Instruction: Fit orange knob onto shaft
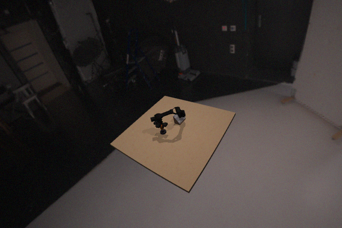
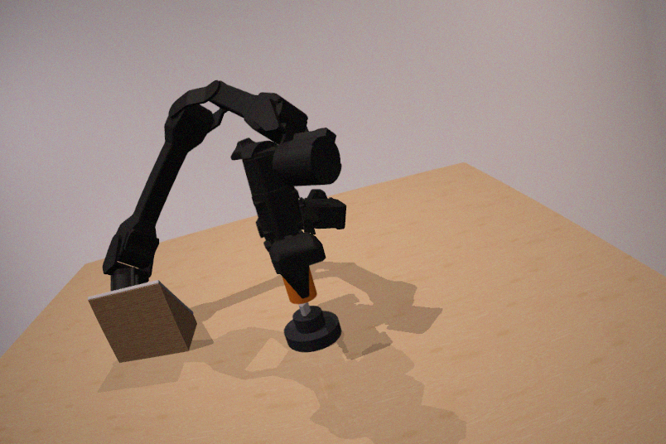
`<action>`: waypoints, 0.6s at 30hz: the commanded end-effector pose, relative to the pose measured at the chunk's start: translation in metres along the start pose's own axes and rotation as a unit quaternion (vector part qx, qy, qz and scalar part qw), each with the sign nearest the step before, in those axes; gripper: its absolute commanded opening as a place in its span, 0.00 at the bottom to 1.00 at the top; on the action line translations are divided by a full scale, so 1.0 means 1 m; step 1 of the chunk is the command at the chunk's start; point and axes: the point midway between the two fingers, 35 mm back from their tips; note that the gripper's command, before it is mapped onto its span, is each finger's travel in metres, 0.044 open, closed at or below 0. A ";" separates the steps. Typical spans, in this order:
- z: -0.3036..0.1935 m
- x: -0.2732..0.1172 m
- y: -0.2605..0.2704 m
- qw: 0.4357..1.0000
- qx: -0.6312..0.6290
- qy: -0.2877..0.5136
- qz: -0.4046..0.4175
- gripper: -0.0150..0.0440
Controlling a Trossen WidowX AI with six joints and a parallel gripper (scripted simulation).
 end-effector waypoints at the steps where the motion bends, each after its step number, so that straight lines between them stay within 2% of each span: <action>1: -0.002 0.010 0.000 1.000 0.007 -0.001 0.004 0.25; 18: -0.001 0.010 0.001 1.000 0.002 -0.002 0.004 0.25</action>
Point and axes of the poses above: the point midway between the two fingers, 35 mm back from their tips, its own x axis out along the fingers, its own y axis across the jaws, z = x × y, and after that the axes turned 8 degrees about -x, right-handed
